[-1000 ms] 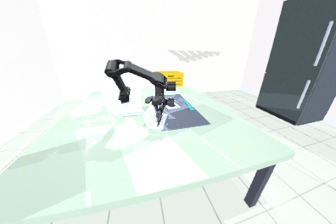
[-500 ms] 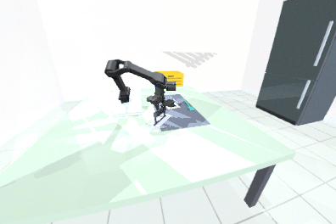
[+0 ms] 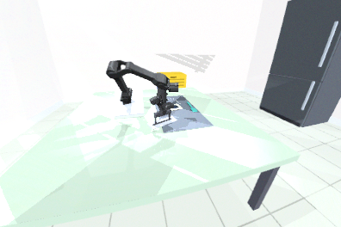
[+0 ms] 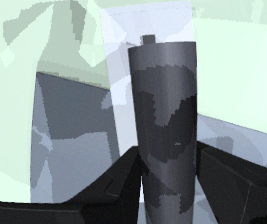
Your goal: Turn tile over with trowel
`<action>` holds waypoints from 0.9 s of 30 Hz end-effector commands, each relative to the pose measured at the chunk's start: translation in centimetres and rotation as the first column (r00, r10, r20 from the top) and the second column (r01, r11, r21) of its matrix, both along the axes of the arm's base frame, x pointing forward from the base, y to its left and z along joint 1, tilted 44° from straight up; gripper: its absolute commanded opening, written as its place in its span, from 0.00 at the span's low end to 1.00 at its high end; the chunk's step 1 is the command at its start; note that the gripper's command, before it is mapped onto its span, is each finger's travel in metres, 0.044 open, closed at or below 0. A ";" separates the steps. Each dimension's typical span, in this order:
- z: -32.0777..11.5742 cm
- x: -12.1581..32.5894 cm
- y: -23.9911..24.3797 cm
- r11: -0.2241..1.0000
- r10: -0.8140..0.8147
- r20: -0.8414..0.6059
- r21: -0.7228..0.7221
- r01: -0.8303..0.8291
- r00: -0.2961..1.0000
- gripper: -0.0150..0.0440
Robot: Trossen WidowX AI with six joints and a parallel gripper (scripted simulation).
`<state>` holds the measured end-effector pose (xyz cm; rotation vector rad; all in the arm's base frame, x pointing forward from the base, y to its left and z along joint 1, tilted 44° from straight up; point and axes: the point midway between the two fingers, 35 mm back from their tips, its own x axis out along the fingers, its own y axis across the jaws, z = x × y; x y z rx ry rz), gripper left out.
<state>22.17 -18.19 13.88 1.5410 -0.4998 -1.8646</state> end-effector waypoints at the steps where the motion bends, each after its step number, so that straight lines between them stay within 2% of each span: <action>1: 0.0 0.0 0.0 0.997 -0.079 0.079 -0.006 0.080 0.994 0.47; 10: 0.0 0.0 0.0 0.964 -0.258 0.259 0.003 0.266 0.931 0.47; 15: 0.0 0.0 0.0 0.960 -0.270 0.273 0.005 0.279 0.923 0.47; 20: 0.0 0.0 0.0 0.960 -0.270 0.273 0.005 0.279 0.923 0.70; 27: 0.0 0.0 0.0 0.960 -0.270 0.273 0.005 0.279 0.923 0.71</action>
